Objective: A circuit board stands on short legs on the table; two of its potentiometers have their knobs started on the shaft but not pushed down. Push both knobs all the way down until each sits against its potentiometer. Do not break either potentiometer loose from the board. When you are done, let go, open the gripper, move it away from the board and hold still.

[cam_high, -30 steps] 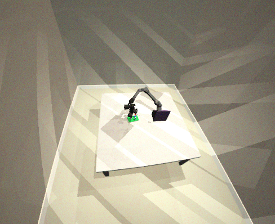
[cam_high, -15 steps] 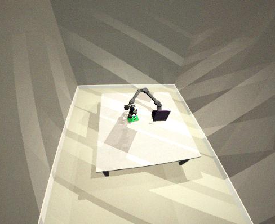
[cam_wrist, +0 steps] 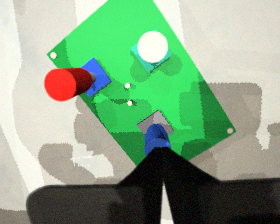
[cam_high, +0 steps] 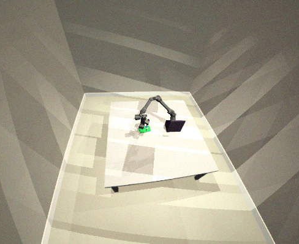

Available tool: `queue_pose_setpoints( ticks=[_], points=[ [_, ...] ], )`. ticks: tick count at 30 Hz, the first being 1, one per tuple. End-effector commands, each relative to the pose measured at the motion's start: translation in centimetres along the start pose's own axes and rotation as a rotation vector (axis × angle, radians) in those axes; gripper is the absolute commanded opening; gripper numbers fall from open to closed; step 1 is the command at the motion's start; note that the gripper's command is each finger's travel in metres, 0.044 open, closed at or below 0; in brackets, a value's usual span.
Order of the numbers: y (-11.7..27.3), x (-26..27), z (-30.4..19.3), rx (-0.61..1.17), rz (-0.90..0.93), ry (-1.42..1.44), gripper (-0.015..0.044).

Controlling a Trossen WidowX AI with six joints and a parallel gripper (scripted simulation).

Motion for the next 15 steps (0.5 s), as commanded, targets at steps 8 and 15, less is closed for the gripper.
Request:
queue_pose_setpoints(
  ticks=[8, 15],
  points=[
    [-0.46, 0.16, 0.01, -0.002, 0.005, 0.002, 0.0000],
    [-0.65, 0.16, 0.01, -0.002, 0.005, 0.002, 0.0000]
  ],
)
Point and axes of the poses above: the point midway between the two fingers, 35 mm back from their tips, its own y axis back along the fingers, its own x axis across the jaws, z = x × y, the point moved 3 cm from there along y, back along the fingers, and after that the axes turned 10 degrees about y, right-handed, at the moved point
